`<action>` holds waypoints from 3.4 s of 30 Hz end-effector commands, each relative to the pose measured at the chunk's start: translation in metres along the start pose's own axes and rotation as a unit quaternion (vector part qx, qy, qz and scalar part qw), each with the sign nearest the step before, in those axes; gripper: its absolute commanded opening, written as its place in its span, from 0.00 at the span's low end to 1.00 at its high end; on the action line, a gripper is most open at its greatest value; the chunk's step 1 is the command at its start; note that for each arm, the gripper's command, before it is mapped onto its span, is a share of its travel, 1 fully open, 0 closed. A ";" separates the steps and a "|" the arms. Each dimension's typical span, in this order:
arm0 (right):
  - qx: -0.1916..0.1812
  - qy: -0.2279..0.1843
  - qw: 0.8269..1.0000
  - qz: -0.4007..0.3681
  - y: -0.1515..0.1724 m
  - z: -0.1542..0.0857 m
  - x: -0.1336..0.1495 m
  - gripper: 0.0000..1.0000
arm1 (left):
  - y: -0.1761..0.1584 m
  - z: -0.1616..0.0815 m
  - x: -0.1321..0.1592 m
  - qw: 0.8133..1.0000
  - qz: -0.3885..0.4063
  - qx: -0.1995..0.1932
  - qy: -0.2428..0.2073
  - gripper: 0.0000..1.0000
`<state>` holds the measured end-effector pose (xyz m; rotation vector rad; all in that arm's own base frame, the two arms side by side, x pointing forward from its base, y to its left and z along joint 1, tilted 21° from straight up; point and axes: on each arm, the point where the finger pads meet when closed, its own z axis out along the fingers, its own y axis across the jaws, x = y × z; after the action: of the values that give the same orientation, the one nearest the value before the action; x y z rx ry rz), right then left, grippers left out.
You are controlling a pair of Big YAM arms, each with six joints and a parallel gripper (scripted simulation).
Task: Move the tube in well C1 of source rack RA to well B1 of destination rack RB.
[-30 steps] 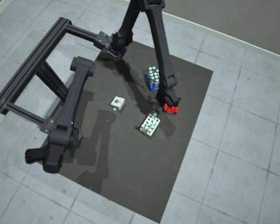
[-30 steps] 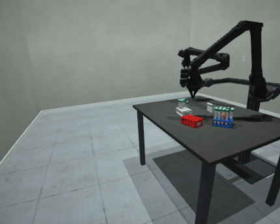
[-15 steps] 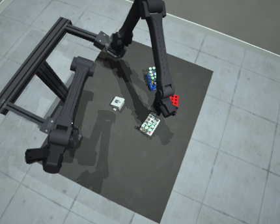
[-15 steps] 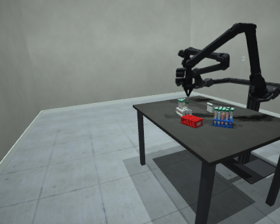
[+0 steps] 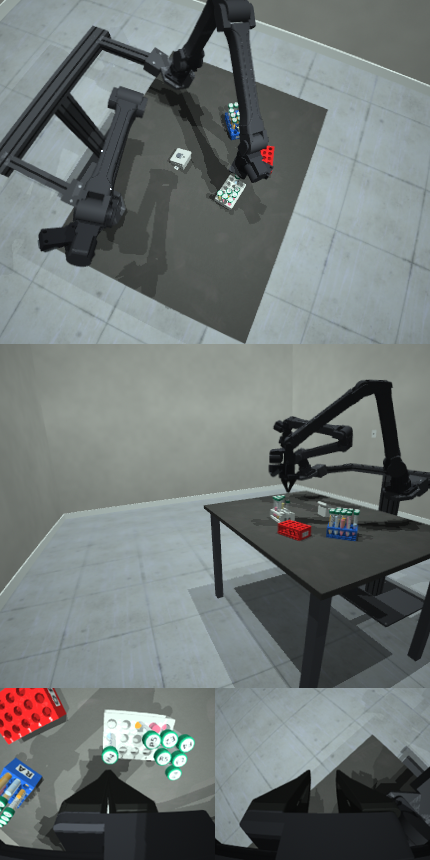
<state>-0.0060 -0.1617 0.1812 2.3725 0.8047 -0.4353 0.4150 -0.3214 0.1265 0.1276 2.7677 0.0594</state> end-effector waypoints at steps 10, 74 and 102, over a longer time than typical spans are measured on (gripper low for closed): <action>-0.014 -0.008 1.000 0.004 0.009 -0.011 -0.008 0.30 | -0.001 0.005 -0.009 1.000 -0.009 -0.004 0.000 0.00; -0.014 -0.008 1.000 0.004 0.009 -0.011 -0.008 0.30 | -0.022 -0.005 0.182 1.000 -0.004 0.010 -0.007 0.00; -0.014 -0.008 1.000 0.004 0.009 -0.011 -0.008 0.30 | -0.029 0.005 0.293 1.000 0.002 -0.003 0.002 0.00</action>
<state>-0.0060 -0.1617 0.1812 2.3725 0.8047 -0.4353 0.1543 -0.3196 0.0231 0.1603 2.7735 0.0709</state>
